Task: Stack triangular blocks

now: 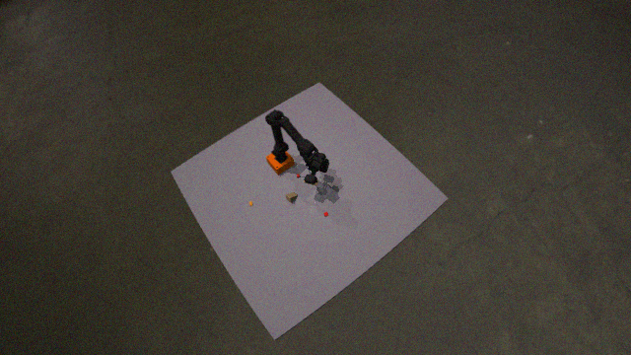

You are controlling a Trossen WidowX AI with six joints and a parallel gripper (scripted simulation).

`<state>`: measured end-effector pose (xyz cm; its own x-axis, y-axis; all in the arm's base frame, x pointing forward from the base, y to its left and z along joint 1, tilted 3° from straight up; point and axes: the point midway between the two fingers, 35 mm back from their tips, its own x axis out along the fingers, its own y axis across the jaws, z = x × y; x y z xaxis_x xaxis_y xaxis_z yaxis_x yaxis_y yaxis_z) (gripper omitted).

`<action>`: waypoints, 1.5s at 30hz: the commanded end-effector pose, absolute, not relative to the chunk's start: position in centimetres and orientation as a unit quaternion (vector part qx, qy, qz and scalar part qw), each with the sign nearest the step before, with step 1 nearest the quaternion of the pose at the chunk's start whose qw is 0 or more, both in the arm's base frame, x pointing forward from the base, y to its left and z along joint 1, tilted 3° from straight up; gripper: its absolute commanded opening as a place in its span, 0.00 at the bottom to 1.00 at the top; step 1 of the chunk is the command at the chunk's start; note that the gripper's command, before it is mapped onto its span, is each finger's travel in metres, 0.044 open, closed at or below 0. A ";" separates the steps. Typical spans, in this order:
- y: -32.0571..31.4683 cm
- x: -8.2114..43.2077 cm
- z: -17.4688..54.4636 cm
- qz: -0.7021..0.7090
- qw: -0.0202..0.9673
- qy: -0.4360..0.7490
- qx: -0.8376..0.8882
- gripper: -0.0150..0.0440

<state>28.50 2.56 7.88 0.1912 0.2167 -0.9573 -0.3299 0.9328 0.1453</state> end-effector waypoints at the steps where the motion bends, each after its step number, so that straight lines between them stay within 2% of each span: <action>1: 3.1 29.4 7.2 0.161 0.682 0.710 -0.073 1.00; 11: 4.1 30.2 6.1 0.128 0.488 0.848 -0.162 1.00; 21: 4.1 30.2 6.0 0.127 0.484 0.850 -0.164 1.00; 37: 2.2 25.2 -2.1 0.113 0.455 0.867 -0.167 1.00; 45: 2.2 25.0 -2.4 0.112 0.454 0.868 -0.167 1.00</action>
